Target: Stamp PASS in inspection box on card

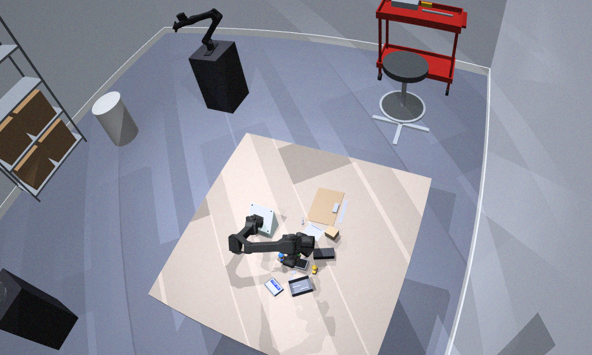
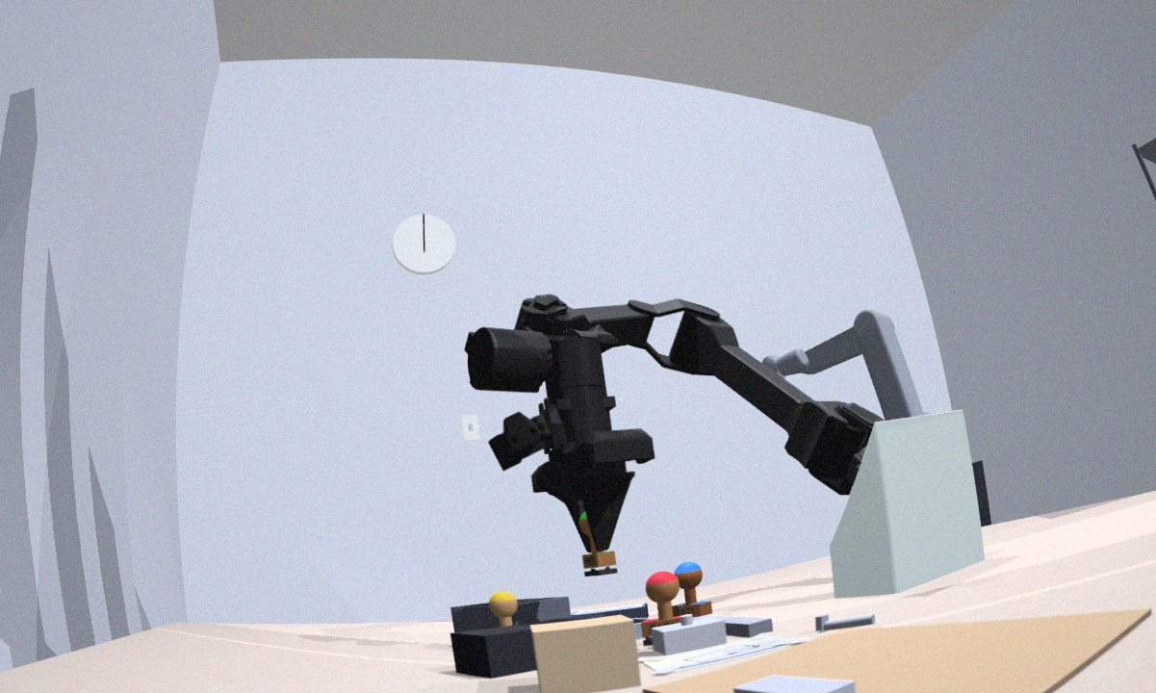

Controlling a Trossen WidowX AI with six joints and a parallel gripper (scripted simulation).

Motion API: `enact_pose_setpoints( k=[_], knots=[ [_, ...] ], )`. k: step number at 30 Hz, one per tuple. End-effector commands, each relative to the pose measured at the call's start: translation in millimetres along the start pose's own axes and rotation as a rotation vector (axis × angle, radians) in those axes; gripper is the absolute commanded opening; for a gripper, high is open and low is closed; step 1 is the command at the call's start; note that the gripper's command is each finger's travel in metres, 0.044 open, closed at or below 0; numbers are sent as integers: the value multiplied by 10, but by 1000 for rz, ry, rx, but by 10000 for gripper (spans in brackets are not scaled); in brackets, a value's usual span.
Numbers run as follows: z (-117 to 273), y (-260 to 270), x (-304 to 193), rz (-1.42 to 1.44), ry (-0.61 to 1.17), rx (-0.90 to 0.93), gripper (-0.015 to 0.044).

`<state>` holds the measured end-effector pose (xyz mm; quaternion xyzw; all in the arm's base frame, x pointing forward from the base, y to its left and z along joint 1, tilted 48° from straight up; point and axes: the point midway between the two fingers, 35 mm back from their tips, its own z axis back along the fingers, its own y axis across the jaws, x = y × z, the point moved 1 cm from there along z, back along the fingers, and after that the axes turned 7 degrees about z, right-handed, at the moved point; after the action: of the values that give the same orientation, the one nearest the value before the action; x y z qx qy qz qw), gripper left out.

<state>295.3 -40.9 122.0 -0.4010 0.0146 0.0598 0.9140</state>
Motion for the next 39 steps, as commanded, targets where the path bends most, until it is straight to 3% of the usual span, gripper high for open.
enact_pose_setpoints(
  k=[1, 39],
  knots=[
    [-28, -9, -10, 5, -1, -4, 0],
    [-279, -9, 1, 2, -2, -4, 0]
  ],
)
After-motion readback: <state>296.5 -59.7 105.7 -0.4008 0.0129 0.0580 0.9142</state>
